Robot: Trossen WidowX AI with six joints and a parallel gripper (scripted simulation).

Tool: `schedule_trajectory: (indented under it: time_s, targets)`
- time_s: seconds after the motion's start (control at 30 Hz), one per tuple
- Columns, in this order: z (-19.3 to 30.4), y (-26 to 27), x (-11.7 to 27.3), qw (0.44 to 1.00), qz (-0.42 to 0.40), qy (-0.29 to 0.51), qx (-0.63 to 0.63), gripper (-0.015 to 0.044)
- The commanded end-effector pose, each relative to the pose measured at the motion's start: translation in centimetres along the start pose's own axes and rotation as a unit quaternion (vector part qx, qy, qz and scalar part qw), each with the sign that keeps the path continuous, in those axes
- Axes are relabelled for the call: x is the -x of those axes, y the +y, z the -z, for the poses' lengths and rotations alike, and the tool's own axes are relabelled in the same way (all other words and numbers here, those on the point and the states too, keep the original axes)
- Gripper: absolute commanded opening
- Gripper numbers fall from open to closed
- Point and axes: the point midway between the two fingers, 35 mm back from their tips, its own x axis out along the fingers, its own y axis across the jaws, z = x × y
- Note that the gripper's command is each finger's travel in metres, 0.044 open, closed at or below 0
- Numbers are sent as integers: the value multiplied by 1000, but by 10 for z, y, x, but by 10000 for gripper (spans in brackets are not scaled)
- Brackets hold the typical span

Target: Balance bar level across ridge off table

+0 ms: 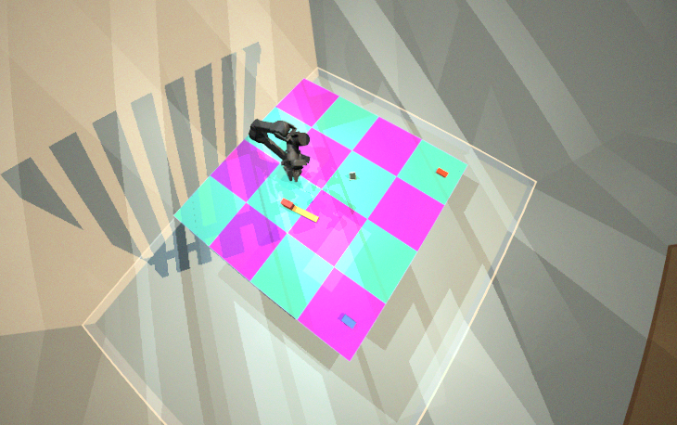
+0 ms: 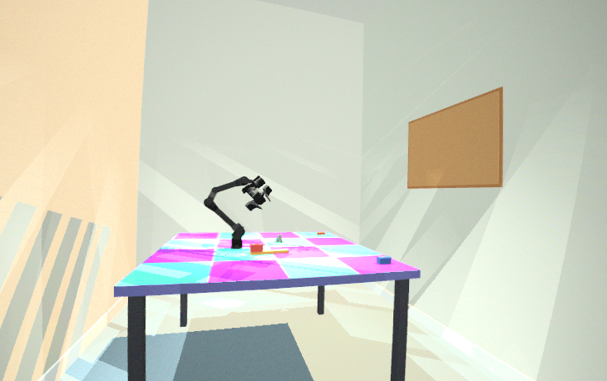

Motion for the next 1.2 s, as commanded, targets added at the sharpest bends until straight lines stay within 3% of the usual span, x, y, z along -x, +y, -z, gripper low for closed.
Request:
schedule_trajectory:
  time_s: [0.0,0.6,1.17]
  targets:
    - [-7,0,-10,999,-39,-7,-18,315]
    - [-24,15,-54,973,-197,-25,-117,315]
    - [-30,39,-98,906,-342,-34,-248,315]
